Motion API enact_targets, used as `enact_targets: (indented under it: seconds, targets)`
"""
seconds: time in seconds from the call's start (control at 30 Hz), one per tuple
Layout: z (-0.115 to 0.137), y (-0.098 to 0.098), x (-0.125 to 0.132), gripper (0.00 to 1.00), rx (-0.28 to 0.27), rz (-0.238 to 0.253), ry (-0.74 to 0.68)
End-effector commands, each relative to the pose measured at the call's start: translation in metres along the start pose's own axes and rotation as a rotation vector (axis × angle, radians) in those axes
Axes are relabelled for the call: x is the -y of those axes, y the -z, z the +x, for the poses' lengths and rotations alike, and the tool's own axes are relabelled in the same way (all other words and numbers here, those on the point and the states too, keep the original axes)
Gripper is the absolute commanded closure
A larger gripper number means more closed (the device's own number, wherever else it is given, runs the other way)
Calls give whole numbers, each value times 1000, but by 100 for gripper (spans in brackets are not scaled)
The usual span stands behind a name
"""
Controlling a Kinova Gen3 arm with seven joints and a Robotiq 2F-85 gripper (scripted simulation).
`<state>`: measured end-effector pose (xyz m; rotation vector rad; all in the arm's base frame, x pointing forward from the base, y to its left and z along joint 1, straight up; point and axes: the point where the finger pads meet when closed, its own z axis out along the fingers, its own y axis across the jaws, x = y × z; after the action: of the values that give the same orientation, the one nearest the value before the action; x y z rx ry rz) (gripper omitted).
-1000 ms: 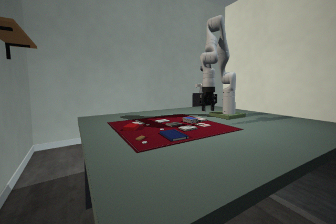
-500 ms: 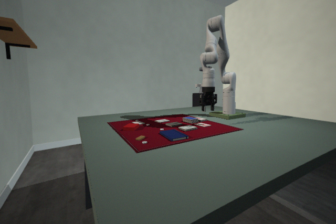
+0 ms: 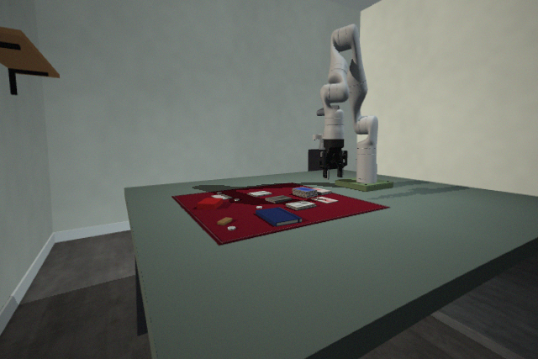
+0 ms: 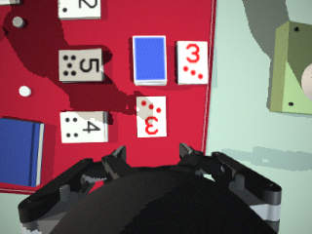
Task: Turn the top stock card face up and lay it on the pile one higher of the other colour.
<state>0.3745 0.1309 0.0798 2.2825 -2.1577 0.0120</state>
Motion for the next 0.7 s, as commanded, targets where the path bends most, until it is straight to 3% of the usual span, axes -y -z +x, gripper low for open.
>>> enact_targets:
  seconds: [0.0, 0.67]
  targets:
    - [0, 1, 0, 15, 0, 1, 2]
    - [2, -2, -3, 15, -4, -10, 117]
